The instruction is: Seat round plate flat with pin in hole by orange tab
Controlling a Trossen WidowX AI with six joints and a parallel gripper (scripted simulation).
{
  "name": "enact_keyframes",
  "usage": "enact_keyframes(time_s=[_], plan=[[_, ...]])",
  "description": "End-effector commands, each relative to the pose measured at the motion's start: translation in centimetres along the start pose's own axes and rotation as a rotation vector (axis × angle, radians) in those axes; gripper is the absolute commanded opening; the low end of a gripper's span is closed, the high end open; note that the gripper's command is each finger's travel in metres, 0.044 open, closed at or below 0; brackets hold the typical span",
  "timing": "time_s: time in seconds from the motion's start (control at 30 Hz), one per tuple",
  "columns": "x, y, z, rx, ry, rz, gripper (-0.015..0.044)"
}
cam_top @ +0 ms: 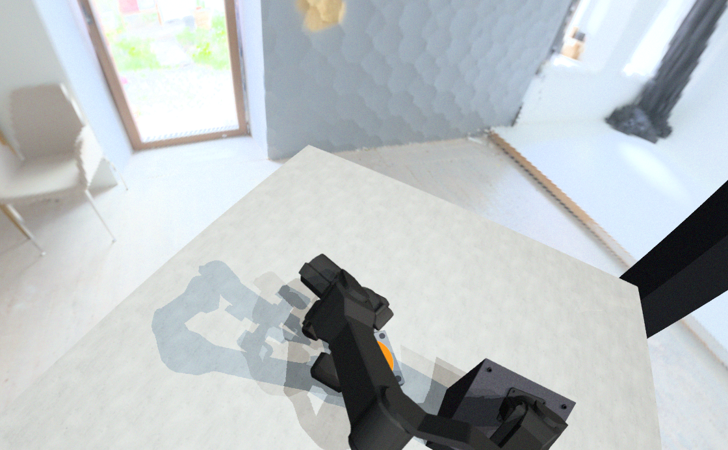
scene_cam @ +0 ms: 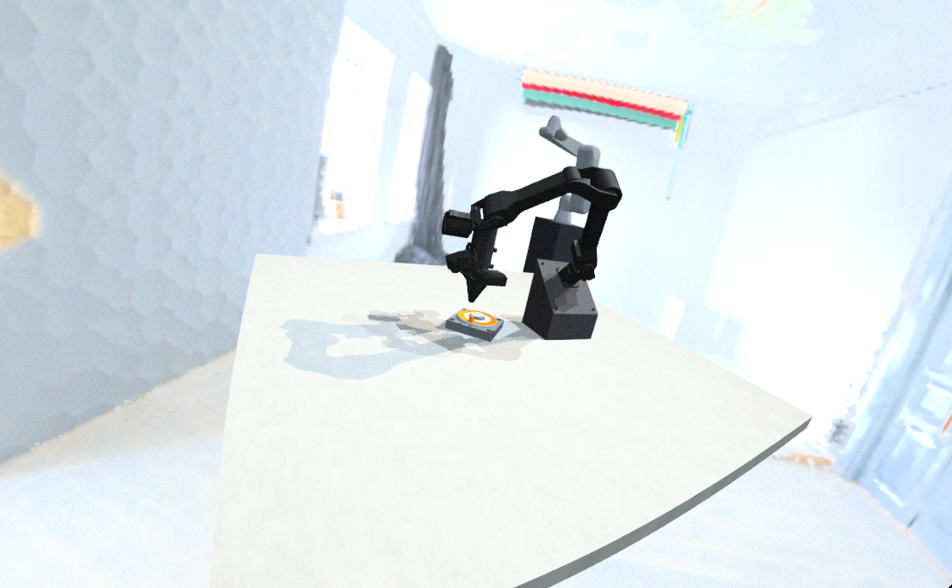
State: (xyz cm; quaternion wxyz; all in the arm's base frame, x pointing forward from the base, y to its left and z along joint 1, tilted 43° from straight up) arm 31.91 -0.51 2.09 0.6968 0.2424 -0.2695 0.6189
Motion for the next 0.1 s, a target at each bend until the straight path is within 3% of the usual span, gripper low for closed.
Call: enact_keyframes(time_s=[0.0, 0.07], plan=[[-0.02, 0.01, -0.02, -0.001, 0.0, -0.004, 0.0], [-0.02, 0.01, -0.02, -0.001, 0.0, -0.004, 0.0]])
Point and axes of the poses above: the point midway between the two fingers, 35 mm back from their tips, its own z axis back along the fingers, its own x axis across the jaws, y = z × x, the point moved 4 cm from there along z, back along the fingers, and after that the axes turned 4 degrees about -z, right-handed, at the moved point
